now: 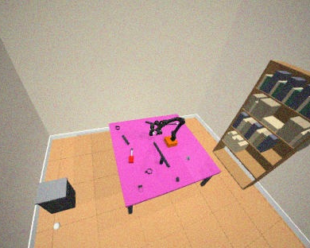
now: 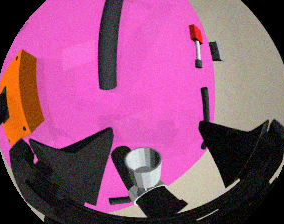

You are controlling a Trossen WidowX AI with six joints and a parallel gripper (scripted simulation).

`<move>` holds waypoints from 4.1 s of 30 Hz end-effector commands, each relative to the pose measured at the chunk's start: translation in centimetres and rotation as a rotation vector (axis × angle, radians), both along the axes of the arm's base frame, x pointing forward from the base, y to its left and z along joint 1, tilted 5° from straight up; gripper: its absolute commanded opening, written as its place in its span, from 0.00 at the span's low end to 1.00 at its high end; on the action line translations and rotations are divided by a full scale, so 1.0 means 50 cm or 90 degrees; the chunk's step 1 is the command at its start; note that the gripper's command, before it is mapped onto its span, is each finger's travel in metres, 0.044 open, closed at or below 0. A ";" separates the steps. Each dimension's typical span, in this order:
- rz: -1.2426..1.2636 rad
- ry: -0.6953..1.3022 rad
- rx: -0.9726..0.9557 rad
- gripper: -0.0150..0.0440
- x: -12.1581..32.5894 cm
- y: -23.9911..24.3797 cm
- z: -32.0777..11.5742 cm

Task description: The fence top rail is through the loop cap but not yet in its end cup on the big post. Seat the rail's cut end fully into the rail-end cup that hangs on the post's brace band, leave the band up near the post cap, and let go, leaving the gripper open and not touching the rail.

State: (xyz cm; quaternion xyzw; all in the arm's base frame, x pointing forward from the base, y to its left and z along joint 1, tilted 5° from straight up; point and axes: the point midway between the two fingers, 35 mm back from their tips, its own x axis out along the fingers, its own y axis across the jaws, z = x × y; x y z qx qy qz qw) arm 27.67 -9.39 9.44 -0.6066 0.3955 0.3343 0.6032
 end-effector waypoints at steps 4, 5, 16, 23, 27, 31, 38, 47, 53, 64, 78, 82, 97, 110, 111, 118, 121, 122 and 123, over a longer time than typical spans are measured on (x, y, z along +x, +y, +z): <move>-0.201 -0.014 0.117 1.00 0.014 0.066 0.044; -0.242 -0.016 0.140 1.00 0.015 0.079 0.053; -0.696 -0.040 0.395 1.00 -0.005 0.218 0.148; -0.799 -0.044 0.453 1.00 -0.017 0.246 0.170; -0.799 -0.044 0.453 1.00 -0.017 0.246 0.170; -0.799 -0.044 0.453 1.00 -0.017 0.246 0.170; -0.773 -0.031 0.430 1.00 -0.015 0.250 0.163; -0.339 0.175 0.149 1.00 0.001 0.304 0.062; -0.014 0.324 0.017 1.00 -0.003 0.338 -0.008; -0.004 0.329 0.014 1.00 -0.004 0.339 -0.010; -0.004 0.329 0.014 1.00 -0.006 0.334 -0.094; -0.004 0.329 0.014 1.00 -0.007 0.333 -0.110; -0.004 0.329 0.014 1.00 -0.006 0.331 -0.148; -0.004 0.329 0.014 1.00 -0.008 0.329 -0.190; -0.004 0.329 0.014 1.00 -0.008 0.329 -0.193; -0.004 0.329 0.013 1.00 -0.011 0.327 -0.216; -0.004 0.329 0.013 1.00 -0.012 0.326 -0.225; -0.004 0.329 0.013 1.00 -0.012 0.326 -0.228; -0.004 0.329 0.013 1.00 -0.012 0.326 -0.229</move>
